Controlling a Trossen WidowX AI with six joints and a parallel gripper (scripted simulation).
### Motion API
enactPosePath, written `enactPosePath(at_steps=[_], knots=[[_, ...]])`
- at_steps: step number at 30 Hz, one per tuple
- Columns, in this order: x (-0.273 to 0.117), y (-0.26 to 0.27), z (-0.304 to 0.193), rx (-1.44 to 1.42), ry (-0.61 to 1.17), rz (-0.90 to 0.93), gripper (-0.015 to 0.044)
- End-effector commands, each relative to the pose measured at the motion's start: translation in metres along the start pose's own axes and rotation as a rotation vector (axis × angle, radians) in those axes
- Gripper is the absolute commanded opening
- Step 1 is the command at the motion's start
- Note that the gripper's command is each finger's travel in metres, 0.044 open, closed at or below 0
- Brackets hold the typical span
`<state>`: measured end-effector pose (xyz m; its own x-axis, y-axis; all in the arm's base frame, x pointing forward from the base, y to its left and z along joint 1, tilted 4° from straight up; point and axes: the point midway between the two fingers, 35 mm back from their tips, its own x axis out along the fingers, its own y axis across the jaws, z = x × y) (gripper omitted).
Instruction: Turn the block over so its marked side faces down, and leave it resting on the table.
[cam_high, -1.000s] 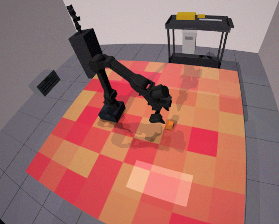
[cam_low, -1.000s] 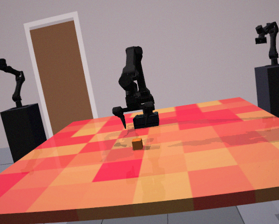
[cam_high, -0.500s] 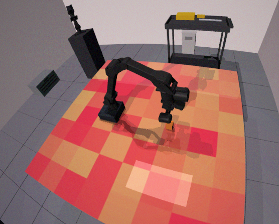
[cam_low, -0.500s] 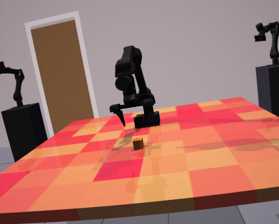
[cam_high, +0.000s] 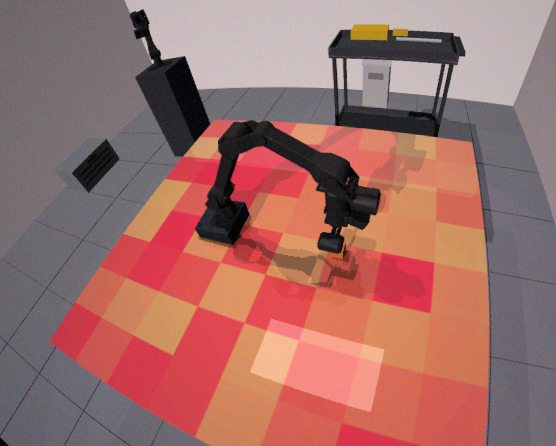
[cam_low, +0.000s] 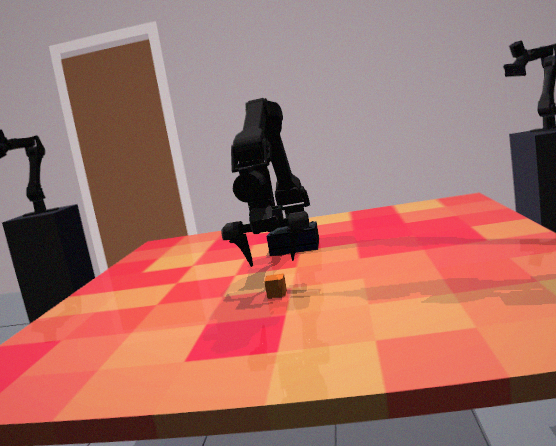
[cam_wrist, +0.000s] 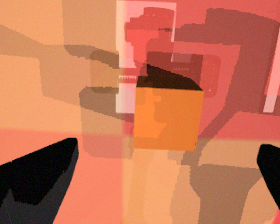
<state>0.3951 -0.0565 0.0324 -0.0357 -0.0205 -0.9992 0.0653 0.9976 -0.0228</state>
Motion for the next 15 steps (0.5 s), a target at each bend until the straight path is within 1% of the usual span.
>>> enactPosePath(at_steps=[1,15], knots=[[0.015,-0.001,0.001,0.003,-0.001,-0.005,0.0440],[0.031,-0.001,0.001,0.003,-0.001,-0.005,0.0440]])
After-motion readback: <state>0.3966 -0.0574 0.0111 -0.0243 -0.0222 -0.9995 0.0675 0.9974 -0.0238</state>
